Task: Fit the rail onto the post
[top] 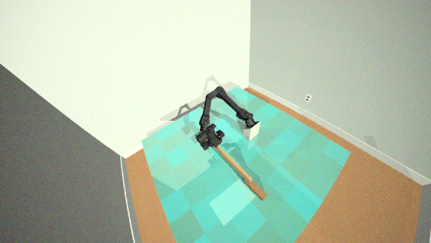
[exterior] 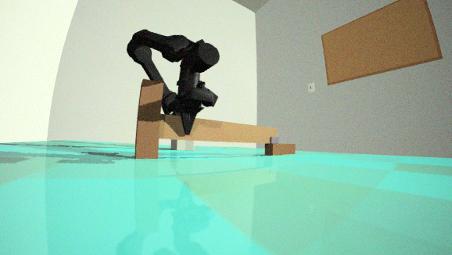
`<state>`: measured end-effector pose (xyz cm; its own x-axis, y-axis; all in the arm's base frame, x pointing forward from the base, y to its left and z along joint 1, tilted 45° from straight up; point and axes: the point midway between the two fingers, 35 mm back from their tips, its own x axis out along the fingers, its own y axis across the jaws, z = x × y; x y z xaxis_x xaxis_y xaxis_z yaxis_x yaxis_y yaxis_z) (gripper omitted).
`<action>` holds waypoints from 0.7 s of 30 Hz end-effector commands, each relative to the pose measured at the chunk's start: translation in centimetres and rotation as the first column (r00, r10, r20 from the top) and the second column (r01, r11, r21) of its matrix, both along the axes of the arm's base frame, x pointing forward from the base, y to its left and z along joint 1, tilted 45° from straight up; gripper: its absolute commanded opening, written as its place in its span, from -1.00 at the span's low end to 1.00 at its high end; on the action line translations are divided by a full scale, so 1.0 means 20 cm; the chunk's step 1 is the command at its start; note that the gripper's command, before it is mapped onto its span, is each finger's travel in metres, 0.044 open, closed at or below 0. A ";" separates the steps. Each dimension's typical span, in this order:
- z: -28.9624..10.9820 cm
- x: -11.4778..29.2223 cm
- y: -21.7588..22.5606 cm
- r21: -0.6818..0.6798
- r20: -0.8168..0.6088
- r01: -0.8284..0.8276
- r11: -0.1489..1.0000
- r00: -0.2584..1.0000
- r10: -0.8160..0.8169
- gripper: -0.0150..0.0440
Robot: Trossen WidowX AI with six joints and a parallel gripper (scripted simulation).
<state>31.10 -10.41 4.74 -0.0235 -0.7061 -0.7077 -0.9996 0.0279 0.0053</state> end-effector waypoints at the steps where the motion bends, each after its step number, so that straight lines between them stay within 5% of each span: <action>1: 0.00 0.00 0.00 0.000 -0.002 0.001 1.000 1.000 -0.001 0.22; 10: 0.00 0.00 0.00 0.000 -0.002 0.001 1.000 1.000 -0.001 1.00; 21: 0.00 0.00 0.21 0.000 0.000 -0.003 1.000 1.000 0.003 1.00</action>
